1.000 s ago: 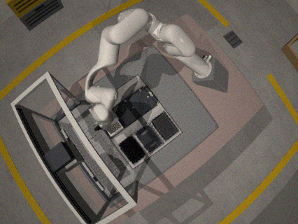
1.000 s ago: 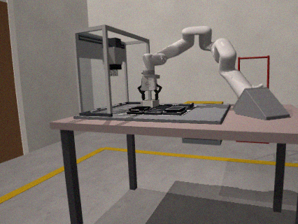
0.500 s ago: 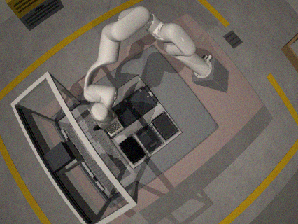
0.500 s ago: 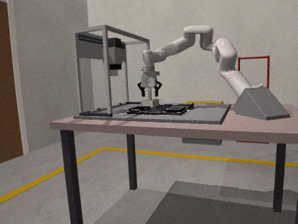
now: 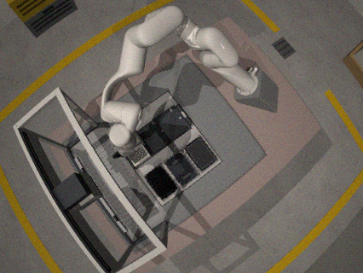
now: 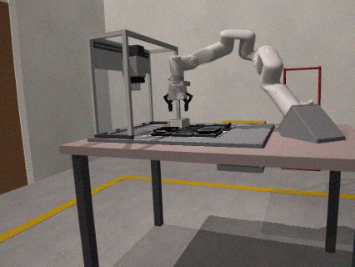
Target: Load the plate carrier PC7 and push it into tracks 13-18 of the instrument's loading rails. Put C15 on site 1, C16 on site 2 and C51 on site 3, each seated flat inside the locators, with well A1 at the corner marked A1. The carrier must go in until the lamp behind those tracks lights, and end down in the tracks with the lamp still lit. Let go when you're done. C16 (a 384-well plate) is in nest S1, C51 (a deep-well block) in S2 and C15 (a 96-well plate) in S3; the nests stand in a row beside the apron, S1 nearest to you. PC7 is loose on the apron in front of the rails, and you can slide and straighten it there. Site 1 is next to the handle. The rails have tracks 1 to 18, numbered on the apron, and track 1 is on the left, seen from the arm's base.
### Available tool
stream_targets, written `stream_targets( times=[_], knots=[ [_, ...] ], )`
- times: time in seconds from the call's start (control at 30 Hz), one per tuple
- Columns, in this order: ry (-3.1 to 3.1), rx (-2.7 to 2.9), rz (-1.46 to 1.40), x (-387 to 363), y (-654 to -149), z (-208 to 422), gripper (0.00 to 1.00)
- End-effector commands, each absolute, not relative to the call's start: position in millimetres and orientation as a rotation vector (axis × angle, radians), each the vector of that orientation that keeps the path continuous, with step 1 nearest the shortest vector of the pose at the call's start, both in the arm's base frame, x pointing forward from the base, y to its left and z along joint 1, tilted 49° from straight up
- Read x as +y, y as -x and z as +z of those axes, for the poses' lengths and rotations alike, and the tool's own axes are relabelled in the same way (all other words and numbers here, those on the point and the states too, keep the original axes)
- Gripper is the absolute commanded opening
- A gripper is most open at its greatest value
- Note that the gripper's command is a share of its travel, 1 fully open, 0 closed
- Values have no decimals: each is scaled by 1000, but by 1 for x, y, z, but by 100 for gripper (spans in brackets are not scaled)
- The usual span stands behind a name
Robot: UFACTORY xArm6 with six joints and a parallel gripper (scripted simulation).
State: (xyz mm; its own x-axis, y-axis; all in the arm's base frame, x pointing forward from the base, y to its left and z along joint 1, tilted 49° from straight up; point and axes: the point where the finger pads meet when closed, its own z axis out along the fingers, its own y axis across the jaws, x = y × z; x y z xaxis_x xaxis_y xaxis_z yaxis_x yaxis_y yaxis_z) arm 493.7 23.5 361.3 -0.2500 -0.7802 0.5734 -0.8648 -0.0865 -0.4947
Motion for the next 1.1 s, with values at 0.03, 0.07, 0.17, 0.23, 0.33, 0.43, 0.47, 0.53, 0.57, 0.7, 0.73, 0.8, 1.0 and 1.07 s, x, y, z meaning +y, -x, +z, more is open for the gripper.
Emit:
stream_targets(
  times=[0.03, 0.07, 0.17, 0.23, 0.33, 0.43, 0.47, 0.53, 0.57, 0.7, 0.73, 0.8, 1.0, 1.07],
  knots=[
    [-1858, -2052, 1260, 29, -491, 368, 100],
    [-1858, -2052, 1260, 30, -490, 369, 100],
    [-1858, -2052, 1260, 31, -489, 370, 100],
    [-1858, -2052, 1260, 33, -488, 372, 100],
    [-1858, -2052, 1260, 36, -485, 375, 100],
    [-1858, -2052, 1260, 39, -483, 379, 100],
    [-1858, -2052, 1260, 40, -482, 380, 100],
    [-1858, -2052, 1260, 42, -481, 382, 100],
    [-1858, -2052, 1260, 43, -480, 383, 100],
    [-1858, -2052, 1260, 46, -479, 385, 100],
    [-1858, -2052, 1260, 47, -478, 386, 100],
    [-1858, -2052, 1260, 49, -477, 388, 100],
    [-1858, -2052, 1260, 55, -472, 395, 100],
    [-1858, -2052, 1260, 57, -471, 397, 100]
  ],
)
